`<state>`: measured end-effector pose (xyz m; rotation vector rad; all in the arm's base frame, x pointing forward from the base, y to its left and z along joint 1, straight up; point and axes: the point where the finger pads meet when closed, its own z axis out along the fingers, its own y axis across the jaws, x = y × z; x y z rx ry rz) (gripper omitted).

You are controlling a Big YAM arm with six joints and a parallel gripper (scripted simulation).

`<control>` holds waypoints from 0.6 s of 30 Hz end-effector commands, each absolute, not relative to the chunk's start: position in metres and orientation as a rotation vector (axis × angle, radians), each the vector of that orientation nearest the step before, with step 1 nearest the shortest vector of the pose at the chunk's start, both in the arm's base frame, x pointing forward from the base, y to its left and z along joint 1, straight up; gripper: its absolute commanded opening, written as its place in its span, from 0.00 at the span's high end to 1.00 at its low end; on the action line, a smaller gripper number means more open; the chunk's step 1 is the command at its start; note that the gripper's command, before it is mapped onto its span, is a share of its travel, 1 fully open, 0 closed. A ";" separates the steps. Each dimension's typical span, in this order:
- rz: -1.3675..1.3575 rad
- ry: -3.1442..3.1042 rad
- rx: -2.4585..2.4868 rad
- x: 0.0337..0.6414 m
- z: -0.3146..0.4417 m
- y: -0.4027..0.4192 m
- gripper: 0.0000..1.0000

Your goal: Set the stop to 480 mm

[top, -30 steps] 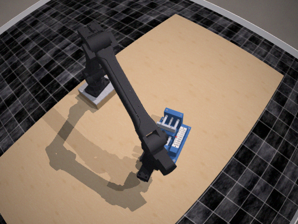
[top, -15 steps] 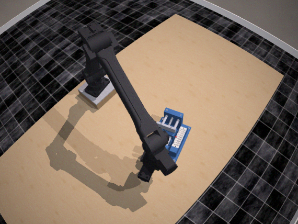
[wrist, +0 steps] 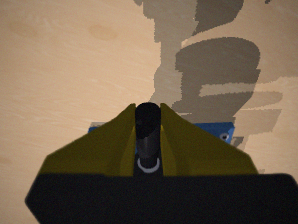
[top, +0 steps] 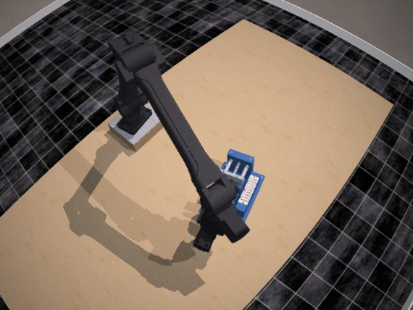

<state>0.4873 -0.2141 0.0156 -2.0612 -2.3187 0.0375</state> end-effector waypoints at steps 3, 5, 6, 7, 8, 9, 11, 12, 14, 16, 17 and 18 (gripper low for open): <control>-0.053 -2.422 -2.140 0.538 0.066 -0.216 0.94; -0.048 -2.416 -2.134 0.534 0.074 -0.214 0.94; -0.048 -2.416 -2.134 0.533 0.076 -0.214 0.94; -0.048 -2.416 -2.134 0.532 0.079 -0.214 0.94; -0.048 -2.416 -2.134 0.531 0.081 -0.215 0.94; -0.048 -2.416 -2.135 0.530 0.084 -0.215 0.94; -0.048 -2.416 -2.135 0.528 0.089 -0.215 0.94; -0.048 -2.416 -2.135 0.527 0.092 -0.215 0.94; -0.048 -2.416 -2.135 0.527 0.094 -0.215 0.94; -0.048 -2.416 -2.135 0.526 0.095 -0.215 0.94; -0.048 -2.416 -2.135 0.526 0.095 -0.215 0.94; -0.048 -2.416 -2.135 0.526 0.095 -0.215 0.94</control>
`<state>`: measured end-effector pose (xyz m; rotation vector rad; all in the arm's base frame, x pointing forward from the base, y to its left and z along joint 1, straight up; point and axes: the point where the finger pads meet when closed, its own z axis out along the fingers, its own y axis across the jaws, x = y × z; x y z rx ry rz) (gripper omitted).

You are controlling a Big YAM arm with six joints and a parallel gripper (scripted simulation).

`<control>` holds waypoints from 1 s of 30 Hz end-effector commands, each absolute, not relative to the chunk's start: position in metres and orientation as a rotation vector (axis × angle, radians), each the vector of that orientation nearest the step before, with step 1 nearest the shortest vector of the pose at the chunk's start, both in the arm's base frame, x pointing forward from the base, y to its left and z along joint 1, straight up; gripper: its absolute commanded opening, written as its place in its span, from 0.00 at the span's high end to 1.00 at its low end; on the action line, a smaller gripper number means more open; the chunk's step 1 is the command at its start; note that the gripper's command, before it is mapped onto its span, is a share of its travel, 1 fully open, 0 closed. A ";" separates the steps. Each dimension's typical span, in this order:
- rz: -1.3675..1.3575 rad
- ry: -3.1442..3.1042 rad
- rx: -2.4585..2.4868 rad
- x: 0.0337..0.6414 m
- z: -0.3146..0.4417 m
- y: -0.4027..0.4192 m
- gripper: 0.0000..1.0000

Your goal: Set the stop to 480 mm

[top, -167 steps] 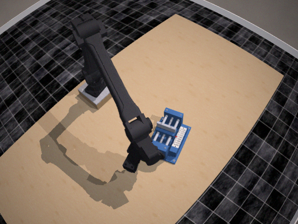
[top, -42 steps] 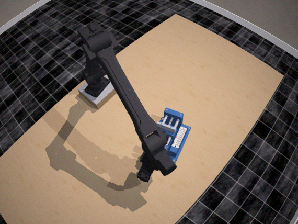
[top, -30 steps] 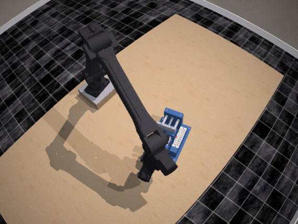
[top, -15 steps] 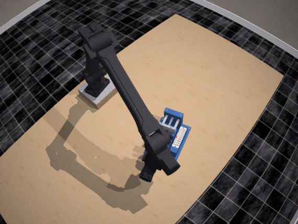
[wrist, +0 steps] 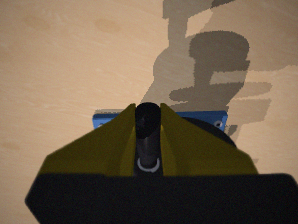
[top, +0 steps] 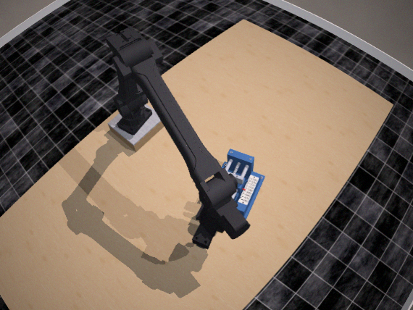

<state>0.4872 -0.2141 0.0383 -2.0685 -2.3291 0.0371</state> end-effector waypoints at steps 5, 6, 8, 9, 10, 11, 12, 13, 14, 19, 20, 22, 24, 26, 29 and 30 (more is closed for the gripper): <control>-0.046 -2.428 -2.121 0.521 0.097 -0.216 0.94; -0.045 -2.433 -2.116 0.517 0.099 -0.219 0.94; -0.016 -2.376 -2.100 0.487 0.081 -0.219 0.94; -0.015 -2.376 -2.100 0.483 0.082 -0.220 0.94; -0.015 -2.376 -2.100 0.481 0.083 -0.220 0.94; -0.015 -2.376 -2.100 0.478 0.084 -0.220 0.94; -0.015 -2.376 -2.100 0.477 0.085 -0.220 0.94; -0.015 -2.376 -2.100 0.476 0.086 -0.221 0.94; -0.015 -2.381 -2.094 0.476 0.086 -0.218 0.94; -0.043 -2.427 -2.122 0.499 0.106 -0.220 0.94; -0.037 -2.420 -2.116 0.494 0.102 -0.220 0.94; -0.021 -2.391 -2.103 0.475 0.085 -0.220 0.94; -0.019 -2.385 -2.109 0.469 0.084 -0.223 0.94; -0.014 -2.380 -2.104 0.462 0.083 -0.223 0.94; -0.012 -2.379 -2.103 0.456 0.082 -0.224 0.94; -0.012 -2.378 -2.102 0.455 0.082 -0.224 0.94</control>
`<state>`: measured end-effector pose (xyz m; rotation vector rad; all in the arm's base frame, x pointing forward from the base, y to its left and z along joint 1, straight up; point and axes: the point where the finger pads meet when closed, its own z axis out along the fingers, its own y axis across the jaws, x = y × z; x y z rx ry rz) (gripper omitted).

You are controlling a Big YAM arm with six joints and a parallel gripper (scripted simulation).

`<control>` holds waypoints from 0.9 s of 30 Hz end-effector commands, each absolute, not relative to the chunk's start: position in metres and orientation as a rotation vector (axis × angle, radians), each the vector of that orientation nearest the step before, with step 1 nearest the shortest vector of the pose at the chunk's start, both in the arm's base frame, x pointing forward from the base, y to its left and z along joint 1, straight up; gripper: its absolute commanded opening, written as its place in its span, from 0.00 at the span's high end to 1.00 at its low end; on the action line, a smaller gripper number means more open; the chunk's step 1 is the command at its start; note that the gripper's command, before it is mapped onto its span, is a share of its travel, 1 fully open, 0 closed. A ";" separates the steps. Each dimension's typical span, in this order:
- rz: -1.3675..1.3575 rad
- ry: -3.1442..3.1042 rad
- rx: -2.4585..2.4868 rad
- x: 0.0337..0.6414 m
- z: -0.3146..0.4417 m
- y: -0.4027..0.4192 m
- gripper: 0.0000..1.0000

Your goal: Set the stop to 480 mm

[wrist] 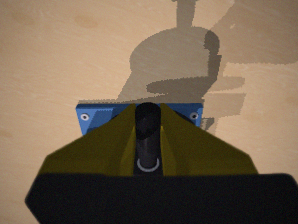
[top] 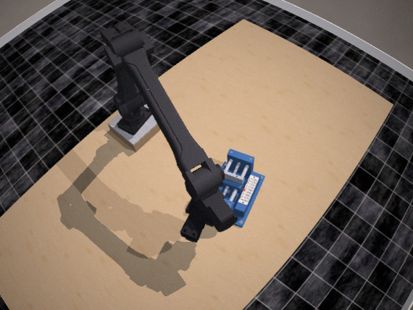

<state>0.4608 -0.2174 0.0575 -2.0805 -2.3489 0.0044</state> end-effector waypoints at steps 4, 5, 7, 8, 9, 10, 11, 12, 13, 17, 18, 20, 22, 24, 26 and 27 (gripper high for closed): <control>-0.009 -2.386 -2.094 0.456 0.082 -0.221 0.94; -0.010 -2.384 -2.096 0.456 0.082 -0.221 0.94; -0.012 -2.386 -2.103 0.455 0.081 -0.223 0.94; -0.014 -2.387 -2.110 0.455 0.081 -0.226 0.94; -0.014 -2.387 -2.111 0.454 0.080 -0.226 0.94; -0.013 -2.386 -2.109 0.451 0.079 -0.226 0.94; -0.011 -2.383 -2.107 0.448 0.078 -0.226 0.94; -0.010 -2.381 -2.105 0.446 0.077 -0.226 0.94; -0.010 -2.381 -2.105 0.444 0.076 -0.226 0.94; -0.005 -2.375 -2.100 0.437 0.074 -0.226 0.94; -0.005 -2.375 -2.100 0.436 0.074 -0.226 0.94; -0.005 -2.375 -2.100 0.436 0.074 -0.226 0.94; -0.004 -2.375 -2.100 0.436 0.074 -0.226 0.94; -0.005 -2.377 -2.102 0.436 0.073 -0.226 0.94; -0.010 -2.386 -2.110 0.437 0.071 -0.228 0.94; -0.010 -2.387 -2.110 0.437 0.070 -0.228 0.94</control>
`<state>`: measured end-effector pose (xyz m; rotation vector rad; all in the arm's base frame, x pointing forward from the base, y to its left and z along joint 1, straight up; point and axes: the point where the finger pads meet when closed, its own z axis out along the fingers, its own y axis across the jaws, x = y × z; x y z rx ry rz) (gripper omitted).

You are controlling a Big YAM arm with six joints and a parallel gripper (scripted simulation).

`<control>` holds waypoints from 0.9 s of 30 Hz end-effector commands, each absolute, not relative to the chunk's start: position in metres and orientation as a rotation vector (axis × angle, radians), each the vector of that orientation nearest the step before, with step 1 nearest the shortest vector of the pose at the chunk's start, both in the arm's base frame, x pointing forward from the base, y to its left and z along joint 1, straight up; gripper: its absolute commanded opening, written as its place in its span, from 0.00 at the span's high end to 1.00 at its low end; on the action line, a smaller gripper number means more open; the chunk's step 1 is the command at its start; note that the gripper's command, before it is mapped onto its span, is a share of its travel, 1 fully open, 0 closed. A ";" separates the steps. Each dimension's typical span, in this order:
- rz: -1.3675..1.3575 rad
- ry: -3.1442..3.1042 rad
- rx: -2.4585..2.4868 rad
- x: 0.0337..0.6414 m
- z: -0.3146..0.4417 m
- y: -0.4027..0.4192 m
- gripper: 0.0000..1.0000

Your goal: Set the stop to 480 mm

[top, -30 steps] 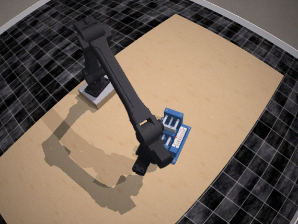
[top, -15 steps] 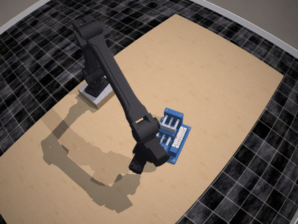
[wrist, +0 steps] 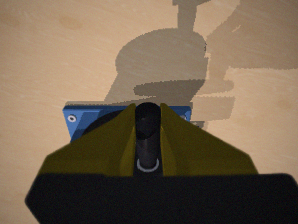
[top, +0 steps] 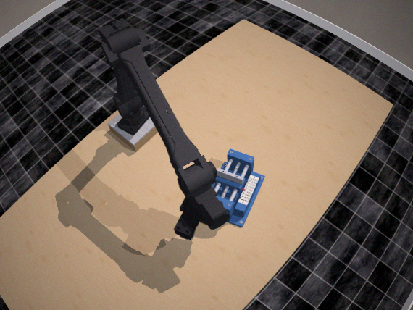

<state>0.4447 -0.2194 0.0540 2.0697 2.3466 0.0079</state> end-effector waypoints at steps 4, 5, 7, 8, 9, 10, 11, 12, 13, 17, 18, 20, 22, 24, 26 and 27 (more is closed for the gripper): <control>0.005 2.325 2.055 0.430 0.064 -0.228 0.94; 0.004 2.327 2.057 0.429 0.063 -0.228 0.94; 0.002 2.331 2.061 0.427 0.062 -0.228 0.94; 0.000 2.334 2.064 0.426 0.060 -0.227 0.94; 0.000 2.334 2.064 0.426 0.060 -0.227 0.94; 0.000 2.334 2.064 0.426 0.060 -0.227 0.94; 0.000 2.334 2.064 0.426 0.060 -0.227 0.94; 0.000 2.334 2.064 0.426 0.060 -0.227 0.94; 0.000 2.335 2.064 0.426 0.060 -0.227 0.94; 0.001 2.333 2.062 0.427 0.053 -0.229 0.94; 0.001 2.333 2.062 0.427 0.049 -0.229 0.94; 0.000 2.335 2.065 0.427 0.043 -0.229 0.94; -0.003 2.341 2.069 0.426 0.038 -0.229 0.94; -0.007 2.349 2.077 0.423 0.036 -0.228 0.94; -0.009 2.354 2.081 0.422 0.035 -0.228 0.94; -0.009 2.354 2.081 0.422 0.035 -0.228 0.94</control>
